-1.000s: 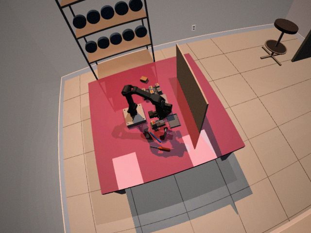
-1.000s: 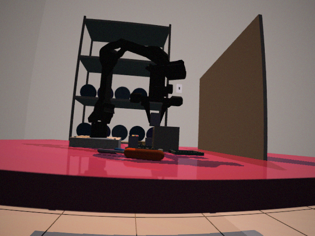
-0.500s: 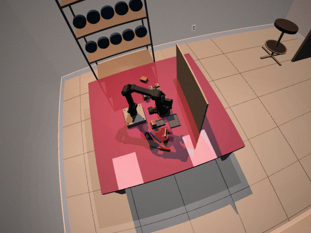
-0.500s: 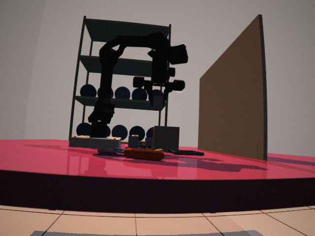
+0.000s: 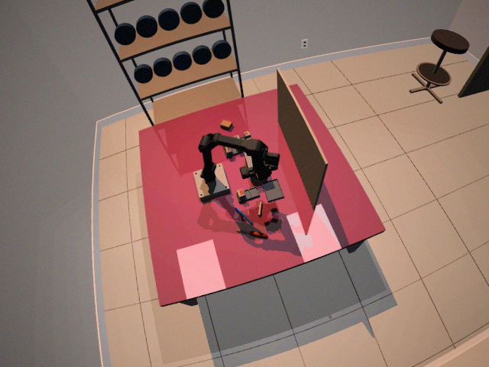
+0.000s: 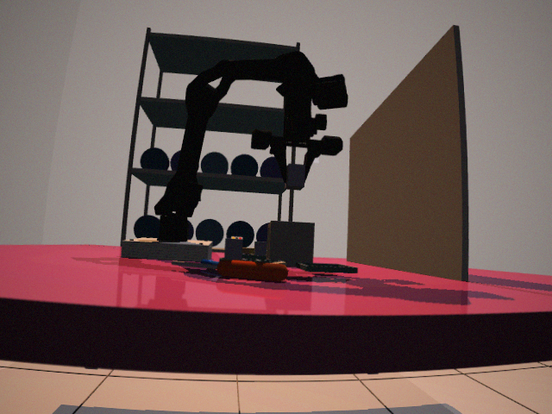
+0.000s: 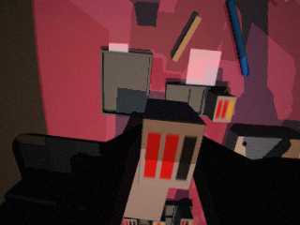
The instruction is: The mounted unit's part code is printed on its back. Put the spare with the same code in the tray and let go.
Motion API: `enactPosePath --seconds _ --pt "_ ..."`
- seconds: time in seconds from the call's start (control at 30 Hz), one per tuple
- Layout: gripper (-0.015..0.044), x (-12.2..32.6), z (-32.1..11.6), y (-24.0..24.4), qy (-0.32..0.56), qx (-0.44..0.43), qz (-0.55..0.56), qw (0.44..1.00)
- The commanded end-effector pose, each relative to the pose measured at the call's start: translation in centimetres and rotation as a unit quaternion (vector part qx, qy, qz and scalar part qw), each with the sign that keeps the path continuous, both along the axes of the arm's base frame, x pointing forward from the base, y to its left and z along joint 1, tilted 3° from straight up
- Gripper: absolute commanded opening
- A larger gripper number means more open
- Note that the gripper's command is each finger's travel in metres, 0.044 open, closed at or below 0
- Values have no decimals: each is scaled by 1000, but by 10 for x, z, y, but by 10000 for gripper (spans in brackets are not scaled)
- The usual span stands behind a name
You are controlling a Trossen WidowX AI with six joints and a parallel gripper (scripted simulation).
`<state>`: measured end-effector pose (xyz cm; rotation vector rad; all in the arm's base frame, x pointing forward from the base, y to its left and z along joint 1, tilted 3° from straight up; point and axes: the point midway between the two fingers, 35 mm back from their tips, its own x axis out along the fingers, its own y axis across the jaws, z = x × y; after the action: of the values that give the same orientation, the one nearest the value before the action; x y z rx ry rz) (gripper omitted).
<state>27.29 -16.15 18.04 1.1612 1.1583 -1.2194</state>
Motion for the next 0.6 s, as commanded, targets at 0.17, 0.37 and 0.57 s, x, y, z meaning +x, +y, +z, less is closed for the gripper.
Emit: enactPosePath --seconds 0.17,0.37,0.57 --pt "0 34 3 -3 -3 -1 0 1000" --pt "0 55 1 -5 -3 -1 0 1000" --pt "0 68 0 -4 -4 -1 0 1000"
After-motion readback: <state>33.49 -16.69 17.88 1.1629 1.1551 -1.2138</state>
